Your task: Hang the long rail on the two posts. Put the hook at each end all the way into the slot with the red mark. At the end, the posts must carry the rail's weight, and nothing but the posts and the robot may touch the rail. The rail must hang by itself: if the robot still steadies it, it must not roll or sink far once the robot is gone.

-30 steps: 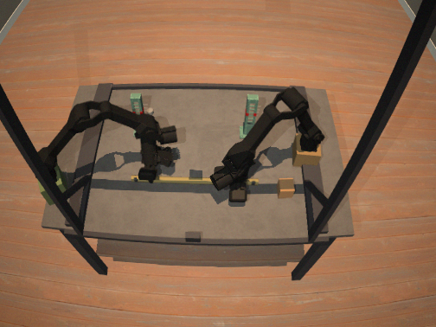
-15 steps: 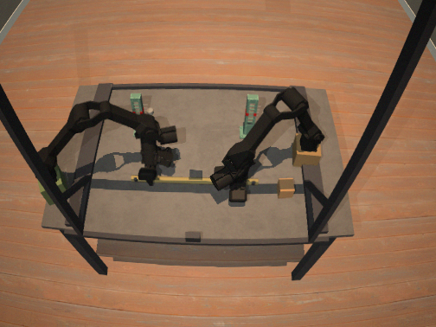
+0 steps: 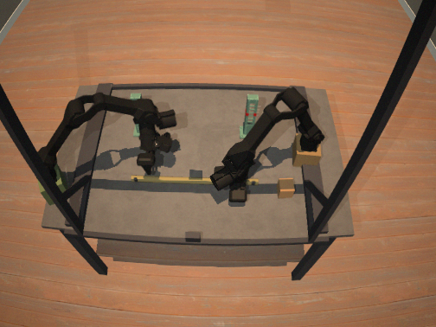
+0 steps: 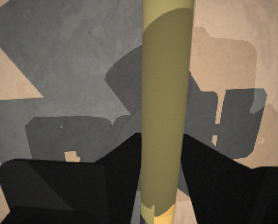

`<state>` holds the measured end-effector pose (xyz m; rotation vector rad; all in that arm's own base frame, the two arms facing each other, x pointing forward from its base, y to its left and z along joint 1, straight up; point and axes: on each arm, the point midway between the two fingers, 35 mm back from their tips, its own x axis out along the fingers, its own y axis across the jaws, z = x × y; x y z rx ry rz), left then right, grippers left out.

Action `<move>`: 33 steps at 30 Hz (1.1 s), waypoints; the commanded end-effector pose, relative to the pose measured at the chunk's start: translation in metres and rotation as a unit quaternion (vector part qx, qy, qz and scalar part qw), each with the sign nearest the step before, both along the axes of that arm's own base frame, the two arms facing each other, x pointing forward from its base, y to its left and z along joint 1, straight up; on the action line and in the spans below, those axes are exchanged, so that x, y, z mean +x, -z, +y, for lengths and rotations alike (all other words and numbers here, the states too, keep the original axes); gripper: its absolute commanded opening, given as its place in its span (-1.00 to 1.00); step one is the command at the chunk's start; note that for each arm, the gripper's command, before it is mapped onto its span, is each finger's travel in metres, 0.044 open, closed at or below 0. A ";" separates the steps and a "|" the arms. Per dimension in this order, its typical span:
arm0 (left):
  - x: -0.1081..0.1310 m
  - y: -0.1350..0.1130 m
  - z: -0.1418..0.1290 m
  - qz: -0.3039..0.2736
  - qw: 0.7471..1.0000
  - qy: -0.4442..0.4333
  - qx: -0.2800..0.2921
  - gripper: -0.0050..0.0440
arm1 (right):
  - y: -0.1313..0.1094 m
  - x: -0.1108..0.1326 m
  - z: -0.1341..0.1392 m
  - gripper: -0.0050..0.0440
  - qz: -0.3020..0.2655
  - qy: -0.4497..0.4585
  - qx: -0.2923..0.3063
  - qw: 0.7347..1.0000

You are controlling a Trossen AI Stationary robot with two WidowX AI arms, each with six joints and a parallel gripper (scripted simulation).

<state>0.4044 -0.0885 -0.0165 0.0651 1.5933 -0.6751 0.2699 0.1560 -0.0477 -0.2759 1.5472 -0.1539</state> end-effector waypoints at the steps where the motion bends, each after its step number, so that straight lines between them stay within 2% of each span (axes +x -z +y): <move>1: 0.006 -0.025 -0.002 -0.021 1.000 0.008 0.010 0.71 | -0.006 0.004 0.003 -1.00 -0.010 0.000 0.007 1.000; 3: 0.006 -0.025 -0.002 -0.021 1.000 0.008 0.010 0.71 | -0.006 0.004 0.003 -1.00 -0.010 0.000 0.007 1.000; 4: 0.004 -0.017 -0.003 -0.014 1.000 0.008 0.019 0.61 | -0.006 0.004 0.003 -1.00 -0.010 0.000 0.007 1.000; 6: -0.001 -0.017 -0.009 -0.026 0.998 0.014 0.050 0.41 | -0.006 0.004 0.003 -1.00 -0.010 0.000 0.007 1.000; 9: -0.007 -0.009 -0.021 -0.051 0.992 0.023 0.117 0.12 | -0.006 0.004 0.003 -1.00 -0.010 0.000 0.007 1.000; 13: -0.017 -0.002 -0.037 -0.104 0.972 0.027 0.207 0.12 | -0.006 0.004 0.003 -1.00 -0.010 0.000 0.007 1.000; 18: -0.019 0.003 -0.046 -0.147 0.951 0.003 0.271 0.12 | -0.006 0.004 0.003 -1.00 -0.010 0.000 0.007 1.000; 29: -0.021 0.011 -0.047 -0.153 0.945 -0.004 0.290 0.12 | -0.006 0.004 0.003 -1.00 -0.010 0.000 0.007 1.000; 33: -0.020 0.022 -0.041 -0.145 0.945 -0.002 0.294 0.12 | -0.006 0.004 0.003 -1.00 -0.010 0.000 0.007 1.000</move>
